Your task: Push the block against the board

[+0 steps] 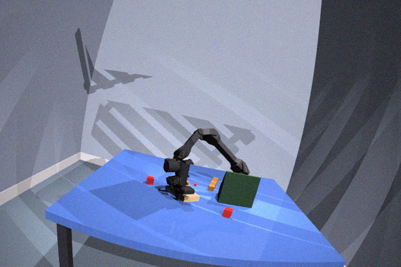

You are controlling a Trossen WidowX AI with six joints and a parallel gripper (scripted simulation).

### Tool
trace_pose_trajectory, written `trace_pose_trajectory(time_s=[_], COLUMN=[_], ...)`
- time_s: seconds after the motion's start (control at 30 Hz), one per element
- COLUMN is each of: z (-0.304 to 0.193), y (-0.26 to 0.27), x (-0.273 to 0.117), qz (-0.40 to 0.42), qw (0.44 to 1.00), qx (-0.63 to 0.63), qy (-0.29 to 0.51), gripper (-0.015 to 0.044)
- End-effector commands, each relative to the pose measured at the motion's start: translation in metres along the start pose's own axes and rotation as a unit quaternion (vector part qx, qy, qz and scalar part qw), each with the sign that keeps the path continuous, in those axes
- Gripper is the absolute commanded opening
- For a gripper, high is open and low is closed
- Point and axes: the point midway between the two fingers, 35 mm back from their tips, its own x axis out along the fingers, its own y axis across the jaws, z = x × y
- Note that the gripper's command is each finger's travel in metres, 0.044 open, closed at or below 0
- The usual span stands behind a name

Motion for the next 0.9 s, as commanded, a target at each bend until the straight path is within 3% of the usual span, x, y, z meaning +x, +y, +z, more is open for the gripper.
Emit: trace_pose_trajectory(time_s=[0.0,0.87], z=[0.001,-0.032], y=[0.002,0.002], x=[0.001,0.001], qz=[-0.004,-0.004], qw=[1.000,1.000], qx=[-0.004,-0.005], qy=[-0.004,-0.003], gripper=[0.0000,0.0000])
